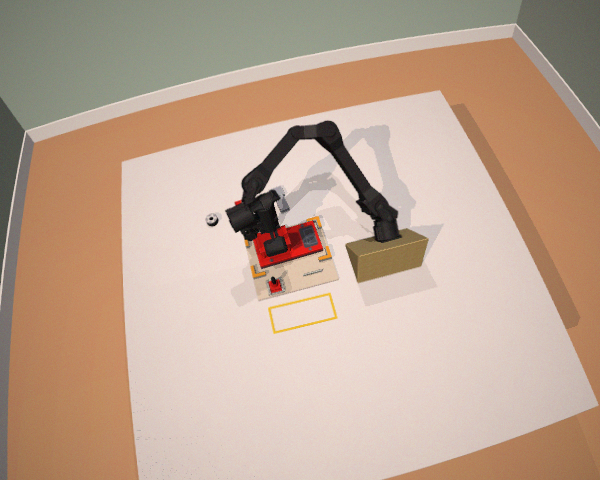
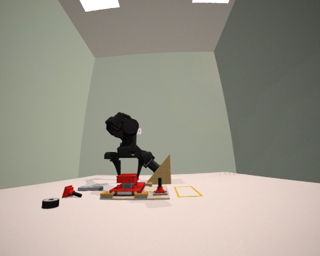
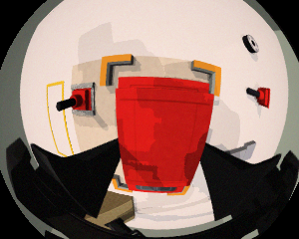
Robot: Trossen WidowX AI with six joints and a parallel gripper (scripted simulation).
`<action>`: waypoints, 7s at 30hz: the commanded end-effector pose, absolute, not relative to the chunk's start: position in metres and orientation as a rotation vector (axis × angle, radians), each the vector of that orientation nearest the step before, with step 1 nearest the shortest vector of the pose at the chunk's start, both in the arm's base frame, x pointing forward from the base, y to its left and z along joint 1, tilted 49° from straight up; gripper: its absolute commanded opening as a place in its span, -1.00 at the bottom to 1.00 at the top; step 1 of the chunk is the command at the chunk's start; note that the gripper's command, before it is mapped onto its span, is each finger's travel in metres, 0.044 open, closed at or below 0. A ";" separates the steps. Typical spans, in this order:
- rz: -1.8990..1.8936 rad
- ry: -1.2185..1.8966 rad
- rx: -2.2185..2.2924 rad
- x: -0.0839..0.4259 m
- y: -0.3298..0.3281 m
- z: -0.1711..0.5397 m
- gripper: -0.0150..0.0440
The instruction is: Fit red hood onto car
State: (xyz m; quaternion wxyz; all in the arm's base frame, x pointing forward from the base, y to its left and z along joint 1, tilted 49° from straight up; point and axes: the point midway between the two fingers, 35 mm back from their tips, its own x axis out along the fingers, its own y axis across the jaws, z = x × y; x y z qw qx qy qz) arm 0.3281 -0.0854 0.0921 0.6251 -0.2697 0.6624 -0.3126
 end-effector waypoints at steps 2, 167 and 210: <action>-0.716 1.508 -0.621 0.328 -0.087 0.093 -0.49; -0.710 1.513 -0.613 0.331 -0.059 0.115 1.00; -0.712 1.514 -0.613 0.331 -0.049 0.125 1.00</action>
